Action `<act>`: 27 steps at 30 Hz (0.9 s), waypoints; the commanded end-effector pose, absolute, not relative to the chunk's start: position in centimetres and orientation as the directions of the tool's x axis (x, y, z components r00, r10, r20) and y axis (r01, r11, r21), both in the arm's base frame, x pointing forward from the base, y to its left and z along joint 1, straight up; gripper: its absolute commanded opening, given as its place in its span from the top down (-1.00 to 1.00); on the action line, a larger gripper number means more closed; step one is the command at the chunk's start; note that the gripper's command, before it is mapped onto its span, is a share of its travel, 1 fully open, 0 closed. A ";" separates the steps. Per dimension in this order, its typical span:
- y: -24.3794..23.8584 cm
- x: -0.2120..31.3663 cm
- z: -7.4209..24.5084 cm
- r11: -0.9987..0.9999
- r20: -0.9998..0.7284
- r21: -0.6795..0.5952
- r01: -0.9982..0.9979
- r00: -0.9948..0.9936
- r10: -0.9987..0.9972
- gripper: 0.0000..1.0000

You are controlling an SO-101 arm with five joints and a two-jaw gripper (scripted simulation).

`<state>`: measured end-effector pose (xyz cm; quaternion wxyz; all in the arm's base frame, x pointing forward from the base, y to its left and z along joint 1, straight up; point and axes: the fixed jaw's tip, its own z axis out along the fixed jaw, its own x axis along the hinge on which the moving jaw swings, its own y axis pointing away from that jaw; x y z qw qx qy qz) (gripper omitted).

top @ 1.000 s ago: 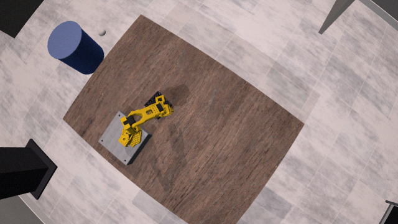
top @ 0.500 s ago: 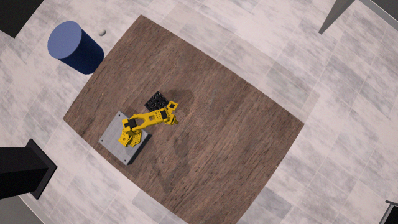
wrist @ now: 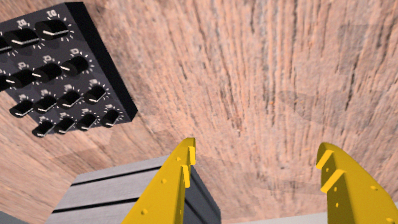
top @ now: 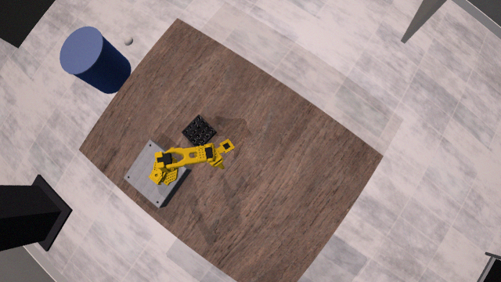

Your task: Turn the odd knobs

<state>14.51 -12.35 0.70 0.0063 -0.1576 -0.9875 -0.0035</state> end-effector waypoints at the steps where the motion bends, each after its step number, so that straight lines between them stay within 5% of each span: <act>1: -13.2 14.3 1.2 0.899 0.001 0.000 0.438 -0.899 0.438 0.26; 27: -14.9 13.1 1.7 0.673 0.000 0.000 0.740 -0.673 0.740 0.20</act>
